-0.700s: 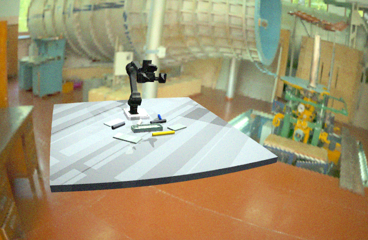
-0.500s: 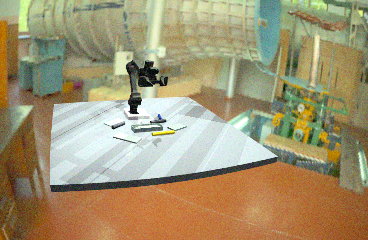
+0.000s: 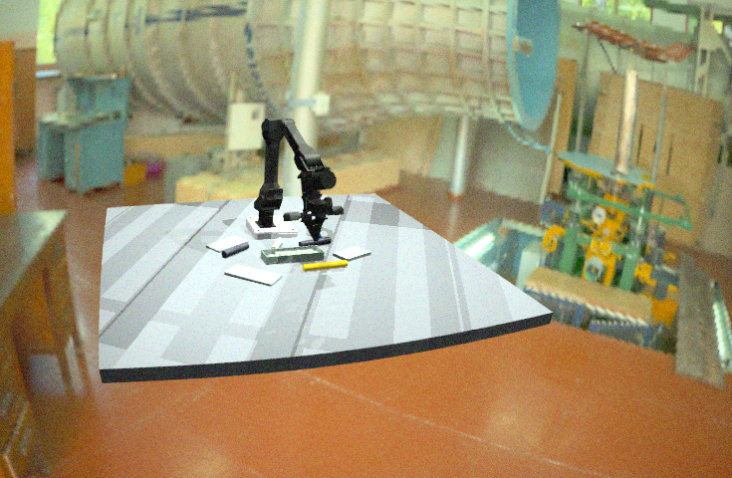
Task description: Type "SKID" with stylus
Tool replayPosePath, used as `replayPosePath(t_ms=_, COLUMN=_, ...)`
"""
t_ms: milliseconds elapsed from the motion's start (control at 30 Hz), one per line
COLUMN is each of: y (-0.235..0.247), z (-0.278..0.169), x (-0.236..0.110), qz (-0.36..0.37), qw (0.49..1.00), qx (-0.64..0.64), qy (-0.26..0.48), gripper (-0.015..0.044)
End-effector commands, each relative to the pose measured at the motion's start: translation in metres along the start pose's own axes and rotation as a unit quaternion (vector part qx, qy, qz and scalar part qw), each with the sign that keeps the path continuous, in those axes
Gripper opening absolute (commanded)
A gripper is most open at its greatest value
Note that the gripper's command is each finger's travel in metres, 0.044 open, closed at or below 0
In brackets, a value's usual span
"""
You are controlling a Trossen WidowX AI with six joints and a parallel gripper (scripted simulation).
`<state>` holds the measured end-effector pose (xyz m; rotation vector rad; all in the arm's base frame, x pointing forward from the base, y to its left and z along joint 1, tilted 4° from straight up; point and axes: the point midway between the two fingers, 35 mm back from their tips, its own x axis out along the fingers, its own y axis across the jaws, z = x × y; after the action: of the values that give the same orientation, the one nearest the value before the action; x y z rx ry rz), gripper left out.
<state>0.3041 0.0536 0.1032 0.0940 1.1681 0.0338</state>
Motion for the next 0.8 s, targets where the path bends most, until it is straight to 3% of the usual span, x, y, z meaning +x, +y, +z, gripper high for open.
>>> replayPosePath(t_ms=0, y=0.005, z=-0.045, x=0.017, qz=-0.028, qw=0.988, qx=0.009, qy=0.149, gripper=0.0)
replayPosePath(t_ms=433, y=0.003, z=-0.047, x=0.017, qz=-0.03, qw=0.987, qx=0.009, qy=0.156, gripper=0.0)
replayPosePath(t_ms=633, y=-0.058, z=-0.047, x=0.013, qz=-0.033, qw=0.987, qx=0.008, qy=0.156, gripper=0.0)
replayPosePath(t_ms=767, y=-0.06, z=-0.047, x=0.013, qz=-0.033, qw=0.987, qx=0.008, qy=0.156, gripper=0.0)
